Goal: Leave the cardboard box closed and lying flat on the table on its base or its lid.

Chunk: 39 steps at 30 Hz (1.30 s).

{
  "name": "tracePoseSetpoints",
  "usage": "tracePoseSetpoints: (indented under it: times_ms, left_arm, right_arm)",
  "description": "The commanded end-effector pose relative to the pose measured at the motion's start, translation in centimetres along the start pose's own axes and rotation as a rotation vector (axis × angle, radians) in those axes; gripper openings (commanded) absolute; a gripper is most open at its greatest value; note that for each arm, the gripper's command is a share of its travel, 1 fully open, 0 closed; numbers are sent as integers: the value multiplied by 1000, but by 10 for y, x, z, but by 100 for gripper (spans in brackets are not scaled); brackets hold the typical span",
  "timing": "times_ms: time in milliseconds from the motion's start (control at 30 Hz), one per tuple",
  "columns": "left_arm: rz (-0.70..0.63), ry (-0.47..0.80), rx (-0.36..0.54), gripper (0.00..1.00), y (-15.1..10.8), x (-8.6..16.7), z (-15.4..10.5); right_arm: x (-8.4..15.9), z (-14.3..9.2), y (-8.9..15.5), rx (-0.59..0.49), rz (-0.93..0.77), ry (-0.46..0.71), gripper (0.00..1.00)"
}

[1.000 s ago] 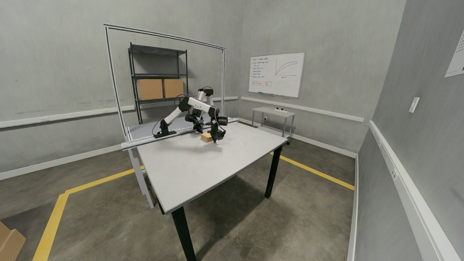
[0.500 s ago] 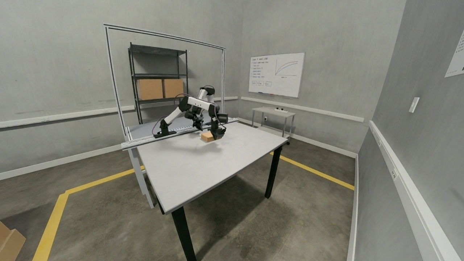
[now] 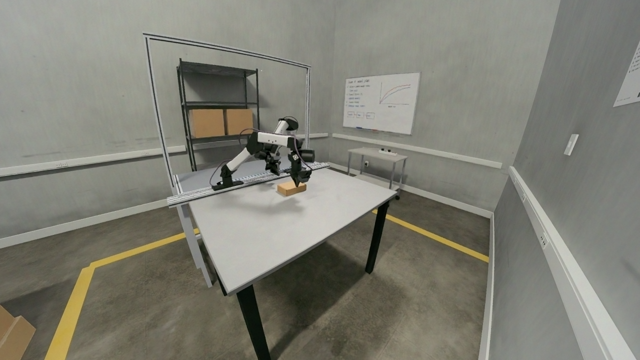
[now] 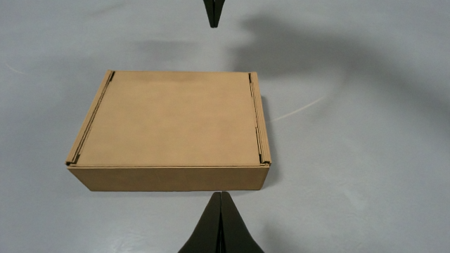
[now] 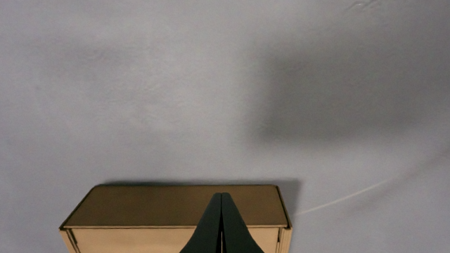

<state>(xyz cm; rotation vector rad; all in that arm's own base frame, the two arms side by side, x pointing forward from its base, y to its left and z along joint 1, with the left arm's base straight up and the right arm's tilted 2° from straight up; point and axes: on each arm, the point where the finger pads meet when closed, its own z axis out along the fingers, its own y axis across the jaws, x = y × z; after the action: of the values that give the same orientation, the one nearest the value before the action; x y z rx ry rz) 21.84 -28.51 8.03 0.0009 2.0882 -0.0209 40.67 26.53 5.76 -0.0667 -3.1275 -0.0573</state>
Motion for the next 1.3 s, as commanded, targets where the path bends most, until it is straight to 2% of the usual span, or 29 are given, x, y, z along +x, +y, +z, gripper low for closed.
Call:
tracePoseSetpoints:
  times_ms: [0,100,500,533,867,967,1100,1267]
  left_arm:
    - [3,-5,-4,1,-3,-5,-4]
    - [26,4,-17,1,3,3,-2]
    - [7,0,-6,1,1,-2,-3]
    - [18,28,-16,1,15,-3,-2]
    - [12,202,-15,1,58,-21,-1]
    - [12,219,-16,1,63,-23,0]
    - [-17,270,4,1,72,-44,-2]
    - [-14,323,1,1,87,-48,-1]
  right_arm:
    - [-1,-2,-10,23,11,32,1]
    - [-4,-9,-8,15,10,21,1]
    - [-5,-10,-8,13,11,18,1]
    - [2,-33,-14,-3,-10,-7,1]
    - [29,-46,-50,-5,-24,-15,1]
    - [32,-47,-54,-4,-24,-15,1]
    - [43,-52,-70,-2,-24,-14,1]
    - [57,-59,-89,1,-24,-13,1]
